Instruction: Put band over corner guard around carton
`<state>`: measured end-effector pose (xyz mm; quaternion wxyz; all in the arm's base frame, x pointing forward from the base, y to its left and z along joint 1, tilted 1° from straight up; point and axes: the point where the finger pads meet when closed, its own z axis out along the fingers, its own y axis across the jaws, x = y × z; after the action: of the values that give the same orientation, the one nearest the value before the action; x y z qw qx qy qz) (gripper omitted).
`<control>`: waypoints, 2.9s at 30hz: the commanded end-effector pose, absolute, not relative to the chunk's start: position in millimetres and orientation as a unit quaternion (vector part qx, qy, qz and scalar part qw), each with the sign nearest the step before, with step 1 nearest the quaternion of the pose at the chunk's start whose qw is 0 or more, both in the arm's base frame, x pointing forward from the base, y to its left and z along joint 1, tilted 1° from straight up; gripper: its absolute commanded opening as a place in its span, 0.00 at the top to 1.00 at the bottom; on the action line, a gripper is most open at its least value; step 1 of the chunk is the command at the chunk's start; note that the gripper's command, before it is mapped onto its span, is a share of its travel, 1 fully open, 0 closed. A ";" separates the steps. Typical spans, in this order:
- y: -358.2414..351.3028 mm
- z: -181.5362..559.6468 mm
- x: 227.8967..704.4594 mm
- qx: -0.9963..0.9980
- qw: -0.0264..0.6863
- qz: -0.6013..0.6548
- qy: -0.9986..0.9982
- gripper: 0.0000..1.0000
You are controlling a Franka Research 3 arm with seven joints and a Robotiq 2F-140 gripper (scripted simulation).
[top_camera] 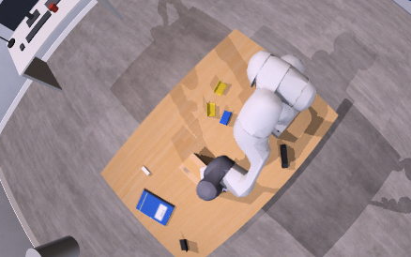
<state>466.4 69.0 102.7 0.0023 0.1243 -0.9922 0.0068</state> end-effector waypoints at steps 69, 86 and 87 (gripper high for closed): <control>69.3 114.3 467.6 0.121 0.001 0.007 -0.993 0.82; 69.5 127.4 467.6 0.121 0.001 0.007 -0.993 0.82; 69.5 128.0 467.6 0.121 0.001 0.007 -0.993 0.82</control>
<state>468.7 69.0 125.4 -0.0012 0.1166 -0.9931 0.0083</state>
